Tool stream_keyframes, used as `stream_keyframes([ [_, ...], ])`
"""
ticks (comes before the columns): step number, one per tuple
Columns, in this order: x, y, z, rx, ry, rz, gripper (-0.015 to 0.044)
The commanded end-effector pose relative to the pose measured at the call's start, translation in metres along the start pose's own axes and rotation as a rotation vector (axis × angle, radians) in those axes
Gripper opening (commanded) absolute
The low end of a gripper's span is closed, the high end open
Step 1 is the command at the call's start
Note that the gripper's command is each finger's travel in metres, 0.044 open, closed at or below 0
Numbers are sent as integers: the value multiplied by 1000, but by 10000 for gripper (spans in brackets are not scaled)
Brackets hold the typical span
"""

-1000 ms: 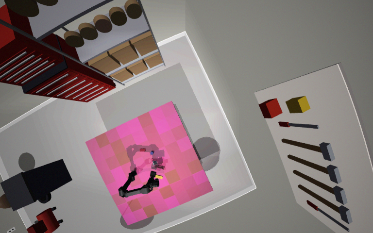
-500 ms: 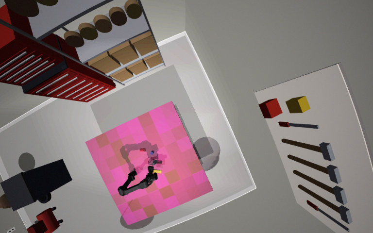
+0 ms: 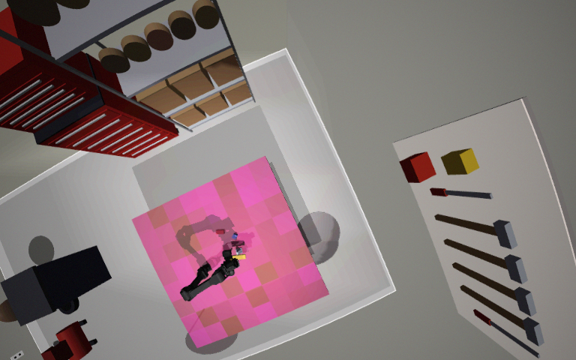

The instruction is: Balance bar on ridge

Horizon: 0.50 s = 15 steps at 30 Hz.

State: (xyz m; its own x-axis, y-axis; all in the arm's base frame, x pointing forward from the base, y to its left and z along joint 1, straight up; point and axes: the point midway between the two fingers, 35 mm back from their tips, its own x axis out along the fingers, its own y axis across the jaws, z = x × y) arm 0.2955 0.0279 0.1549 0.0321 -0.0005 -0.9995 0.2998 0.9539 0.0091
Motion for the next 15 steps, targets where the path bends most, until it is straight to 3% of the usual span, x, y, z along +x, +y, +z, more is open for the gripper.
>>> stream_keyframes([
  [1,0,5,-4,-24,4,3,0],
  [15,20,6,-4,-25,4,3,0],
])
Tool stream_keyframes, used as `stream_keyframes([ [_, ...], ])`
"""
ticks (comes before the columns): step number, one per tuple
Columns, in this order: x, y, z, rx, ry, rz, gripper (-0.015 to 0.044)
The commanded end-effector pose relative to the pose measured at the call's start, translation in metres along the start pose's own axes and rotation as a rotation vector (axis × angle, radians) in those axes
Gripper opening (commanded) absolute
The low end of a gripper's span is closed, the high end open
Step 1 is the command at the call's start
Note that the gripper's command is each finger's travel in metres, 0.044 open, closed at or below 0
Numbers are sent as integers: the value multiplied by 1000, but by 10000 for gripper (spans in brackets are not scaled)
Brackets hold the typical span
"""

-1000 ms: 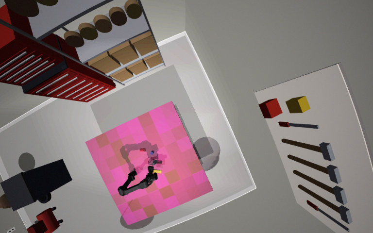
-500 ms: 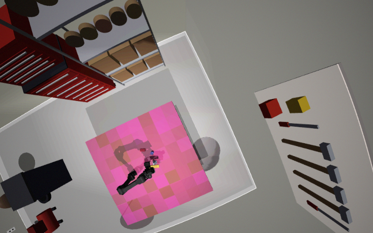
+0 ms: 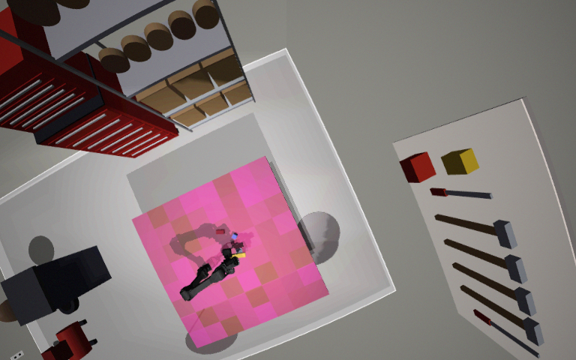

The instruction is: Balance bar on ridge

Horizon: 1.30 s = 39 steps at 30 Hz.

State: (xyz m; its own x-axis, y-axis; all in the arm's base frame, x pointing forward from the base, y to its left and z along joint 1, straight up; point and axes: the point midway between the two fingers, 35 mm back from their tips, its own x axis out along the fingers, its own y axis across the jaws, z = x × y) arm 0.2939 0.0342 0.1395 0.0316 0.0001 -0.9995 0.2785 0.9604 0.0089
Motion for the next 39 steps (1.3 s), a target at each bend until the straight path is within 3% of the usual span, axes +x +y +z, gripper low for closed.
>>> stream_keyframes([
  [1,6,0,0,-3,3,3,0],
  [15,28,-1,-1,-5,3,3,0],
  [39,29,-1,-1,-5,3,3,0],
])
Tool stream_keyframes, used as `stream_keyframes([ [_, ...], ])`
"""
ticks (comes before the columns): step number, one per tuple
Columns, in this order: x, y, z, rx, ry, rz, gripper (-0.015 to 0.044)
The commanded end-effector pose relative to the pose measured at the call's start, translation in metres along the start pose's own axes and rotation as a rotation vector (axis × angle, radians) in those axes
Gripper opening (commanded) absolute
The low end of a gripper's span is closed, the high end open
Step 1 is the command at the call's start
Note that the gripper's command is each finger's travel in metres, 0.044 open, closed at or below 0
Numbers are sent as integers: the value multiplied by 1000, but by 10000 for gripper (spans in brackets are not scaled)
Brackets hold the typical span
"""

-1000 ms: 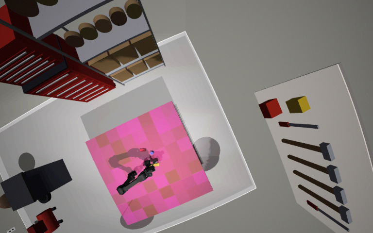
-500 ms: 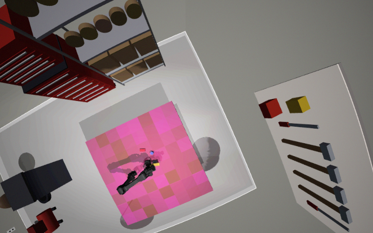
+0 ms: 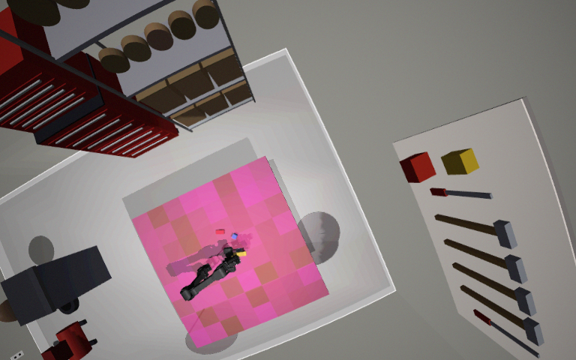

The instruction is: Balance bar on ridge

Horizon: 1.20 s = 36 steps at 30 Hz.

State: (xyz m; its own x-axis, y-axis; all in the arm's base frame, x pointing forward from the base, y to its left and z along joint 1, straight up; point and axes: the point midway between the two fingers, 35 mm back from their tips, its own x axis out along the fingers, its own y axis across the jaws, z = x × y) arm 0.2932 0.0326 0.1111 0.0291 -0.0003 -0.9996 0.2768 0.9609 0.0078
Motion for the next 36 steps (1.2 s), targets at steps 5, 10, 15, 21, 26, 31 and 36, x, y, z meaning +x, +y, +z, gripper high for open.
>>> stream_keyframes([
  [5,1,0,0,-3,1,4,0],
  [10,1,0,0,-3,1,4,0],
  [15,2,0,0,-3,1,4,0],
  [21,2,0,0,-3,1,4,0],
  [26,3,0,0,-3,1,4,0],
  [31,3,0,0,-3,1,4,0],
  [36,3,0,0,-3,1,4,0],
])
